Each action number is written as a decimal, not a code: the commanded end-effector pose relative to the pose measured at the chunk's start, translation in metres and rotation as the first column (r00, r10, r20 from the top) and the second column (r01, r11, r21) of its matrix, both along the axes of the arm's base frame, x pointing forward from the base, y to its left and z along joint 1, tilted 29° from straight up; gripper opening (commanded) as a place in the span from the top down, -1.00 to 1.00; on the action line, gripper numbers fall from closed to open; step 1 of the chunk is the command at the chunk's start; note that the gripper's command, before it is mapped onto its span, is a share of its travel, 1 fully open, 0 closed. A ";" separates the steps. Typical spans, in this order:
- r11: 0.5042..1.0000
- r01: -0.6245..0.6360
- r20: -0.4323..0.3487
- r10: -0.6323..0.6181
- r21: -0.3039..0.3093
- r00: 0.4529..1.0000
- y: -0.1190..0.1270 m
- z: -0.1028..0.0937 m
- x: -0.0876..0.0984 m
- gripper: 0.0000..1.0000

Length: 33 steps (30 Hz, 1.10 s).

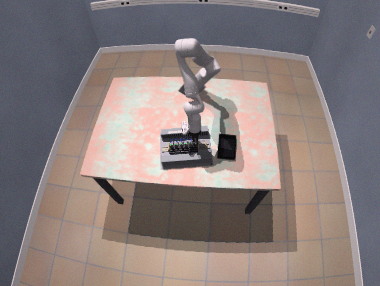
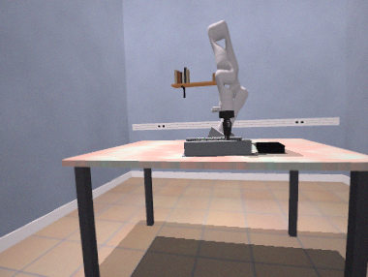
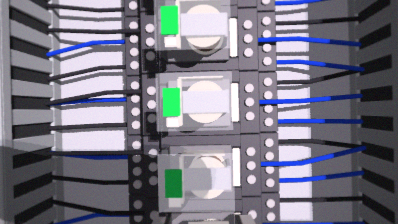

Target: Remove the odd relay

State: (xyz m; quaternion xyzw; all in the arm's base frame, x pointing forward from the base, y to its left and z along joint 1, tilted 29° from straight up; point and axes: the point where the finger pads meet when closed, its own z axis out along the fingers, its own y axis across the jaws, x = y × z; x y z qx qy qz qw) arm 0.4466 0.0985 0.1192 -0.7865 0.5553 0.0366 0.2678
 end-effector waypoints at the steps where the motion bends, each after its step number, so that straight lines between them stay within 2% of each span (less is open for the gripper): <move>1: 1.000 -0.002 -0.004 0.002 -0.003 1.000 0.000 0.001 0.001 1.00; 33: 1.000 -0.019 -0.046 0.018 -0.021 0.999 0.000 0.001 0.002 1.00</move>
